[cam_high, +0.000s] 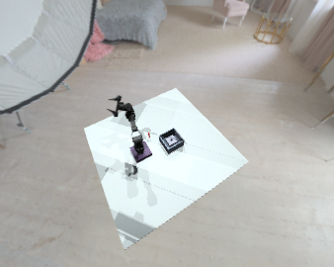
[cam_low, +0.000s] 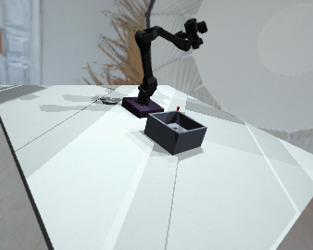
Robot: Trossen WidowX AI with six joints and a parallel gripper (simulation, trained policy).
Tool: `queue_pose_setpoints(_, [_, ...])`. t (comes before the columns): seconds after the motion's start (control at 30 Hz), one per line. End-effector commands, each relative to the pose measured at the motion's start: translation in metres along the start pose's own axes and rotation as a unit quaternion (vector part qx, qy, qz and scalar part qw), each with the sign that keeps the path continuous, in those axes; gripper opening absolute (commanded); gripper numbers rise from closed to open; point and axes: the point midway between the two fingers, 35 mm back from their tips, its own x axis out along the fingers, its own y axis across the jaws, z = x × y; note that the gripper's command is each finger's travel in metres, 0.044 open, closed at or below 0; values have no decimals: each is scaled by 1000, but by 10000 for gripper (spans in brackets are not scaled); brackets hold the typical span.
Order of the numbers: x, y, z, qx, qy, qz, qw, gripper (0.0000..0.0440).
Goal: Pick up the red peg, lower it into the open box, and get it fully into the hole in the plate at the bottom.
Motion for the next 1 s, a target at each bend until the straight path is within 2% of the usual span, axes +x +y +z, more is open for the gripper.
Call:
queue_pose_setpoints(0.0, [-2, 5, 2, -8, -9, 13, 1000, 421])
queue_pose_setpoints(0.03, [-5, 10, 5, -16, -18, 26, 999, 440])
queue_pose_setpoints(0.23, [-24, 37, 26, -53, -88, 96, 990, 440])
queue_pose_setpoints(0.47, [-55, 61, 51, -90, -185, 160, 965, 440])
queue_pose_setpoints(0.7, [-92, 77, 72, -121, -290, 203, 927, 440])
queue_pose_setpoints(0.97, [-141, 82, 89, -144, -415, 226, 869, 440])
